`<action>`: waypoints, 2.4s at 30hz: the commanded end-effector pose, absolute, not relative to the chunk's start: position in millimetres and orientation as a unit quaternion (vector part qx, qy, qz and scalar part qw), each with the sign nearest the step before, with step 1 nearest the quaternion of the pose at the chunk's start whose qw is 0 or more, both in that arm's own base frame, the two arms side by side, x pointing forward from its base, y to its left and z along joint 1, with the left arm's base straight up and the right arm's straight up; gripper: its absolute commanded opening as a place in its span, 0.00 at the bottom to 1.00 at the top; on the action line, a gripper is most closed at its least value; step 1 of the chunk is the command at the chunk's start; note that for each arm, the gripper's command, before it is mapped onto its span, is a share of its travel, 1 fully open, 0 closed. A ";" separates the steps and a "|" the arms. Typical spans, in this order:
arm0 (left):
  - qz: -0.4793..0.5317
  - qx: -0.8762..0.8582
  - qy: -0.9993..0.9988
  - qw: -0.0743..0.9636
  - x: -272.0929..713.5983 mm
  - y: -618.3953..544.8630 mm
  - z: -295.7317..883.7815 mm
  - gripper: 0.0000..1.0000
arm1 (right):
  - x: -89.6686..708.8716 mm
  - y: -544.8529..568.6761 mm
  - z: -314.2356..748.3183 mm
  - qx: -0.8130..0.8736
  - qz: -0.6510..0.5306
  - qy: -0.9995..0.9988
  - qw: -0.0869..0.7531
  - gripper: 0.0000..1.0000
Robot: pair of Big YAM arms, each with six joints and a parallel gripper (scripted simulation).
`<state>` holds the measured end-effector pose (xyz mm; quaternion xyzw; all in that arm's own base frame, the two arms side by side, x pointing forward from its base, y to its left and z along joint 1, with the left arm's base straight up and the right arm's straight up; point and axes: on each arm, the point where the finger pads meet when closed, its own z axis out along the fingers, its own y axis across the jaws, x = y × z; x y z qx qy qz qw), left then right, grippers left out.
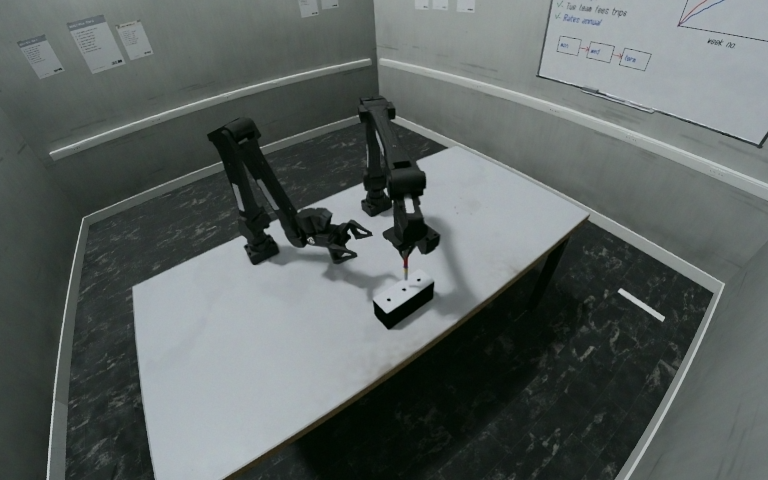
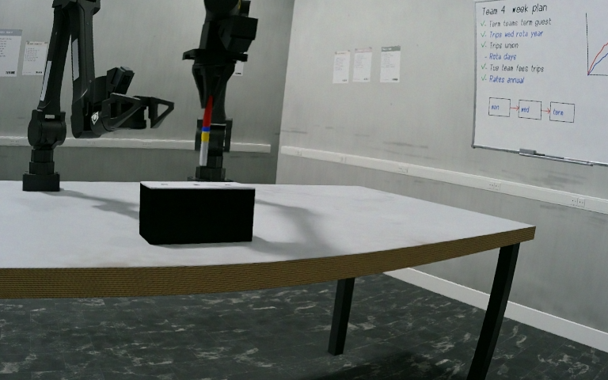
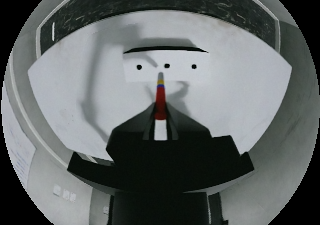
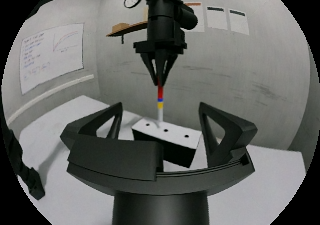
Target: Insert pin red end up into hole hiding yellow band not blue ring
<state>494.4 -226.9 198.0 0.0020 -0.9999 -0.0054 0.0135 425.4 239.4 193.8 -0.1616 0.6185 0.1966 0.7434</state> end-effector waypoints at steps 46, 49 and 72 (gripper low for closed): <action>0.001 0.014 -1.000 0.004 505.6 -174.8 177.4 0.05 | 436.1 287.9 202.6 -0.184 0.223 0.602 0.744 1.00; 0.001 0.015 -1.000 0.004 505.7 -174.0 173.6 0.05 | 436.1 287.9 202.6 -0.184 0.223 0.602 0.744 1.00; 0.003 0.014 -1.000 0.000 510.8 -182.8 173.9 0.05 | 436.1 287.9 202.6 -0.184 0.223 0.602 0.744 1.00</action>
